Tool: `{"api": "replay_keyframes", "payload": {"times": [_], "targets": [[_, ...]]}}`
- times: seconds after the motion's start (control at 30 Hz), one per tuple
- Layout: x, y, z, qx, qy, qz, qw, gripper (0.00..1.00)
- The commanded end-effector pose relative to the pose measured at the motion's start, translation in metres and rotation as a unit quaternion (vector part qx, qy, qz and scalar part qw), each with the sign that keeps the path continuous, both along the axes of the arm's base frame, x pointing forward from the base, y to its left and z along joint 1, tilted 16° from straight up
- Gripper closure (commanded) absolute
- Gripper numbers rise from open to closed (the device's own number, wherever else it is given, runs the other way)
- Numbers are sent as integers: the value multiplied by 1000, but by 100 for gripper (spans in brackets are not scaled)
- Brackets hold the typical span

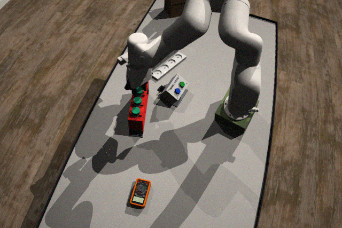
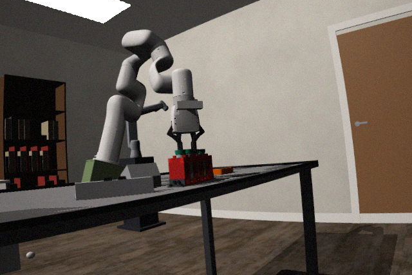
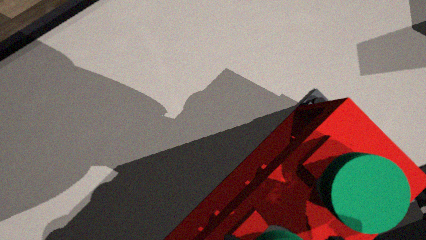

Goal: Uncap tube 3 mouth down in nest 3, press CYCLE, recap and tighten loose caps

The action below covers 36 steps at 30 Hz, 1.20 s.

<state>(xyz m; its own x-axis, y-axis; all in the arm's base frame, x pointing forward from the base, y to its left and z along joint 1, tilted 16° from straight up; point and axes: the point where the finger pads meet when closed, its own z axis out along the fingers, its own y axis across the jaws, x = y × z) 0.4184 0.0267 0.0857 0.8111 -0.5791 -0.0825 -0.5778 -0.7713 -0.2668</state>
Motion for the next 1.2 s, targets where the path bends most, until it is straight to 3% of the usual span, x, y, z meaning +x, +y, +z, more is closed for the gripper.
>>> {"api": "replay_keyframes", "payload": {"times": [0.0, 0.2, 0.27, 0.47, 0.67, 0.73, 0.8, 0.93, 1.17], "targets": [[2, 0, 2, 1, -3, 0, 1000, 54], [2, 0, 2, 1, -3, 0, 1000, 54], [2, 0, 2, 8, 19, -80, 997, 54], [2, 0, 2, 25, 66, -247, 966, 54], [2, 0, 2, 40, 105, -391, 913, 54], [2, 0, 2, 40, 105, -391, 913, 54], [2, 0, 2, 46, 128, -471, 871, 54], [2, 0, 2, 55, 149, -549, 821, 54], [2, 0, 2, 66, 185, -678, 708, 54]]}}
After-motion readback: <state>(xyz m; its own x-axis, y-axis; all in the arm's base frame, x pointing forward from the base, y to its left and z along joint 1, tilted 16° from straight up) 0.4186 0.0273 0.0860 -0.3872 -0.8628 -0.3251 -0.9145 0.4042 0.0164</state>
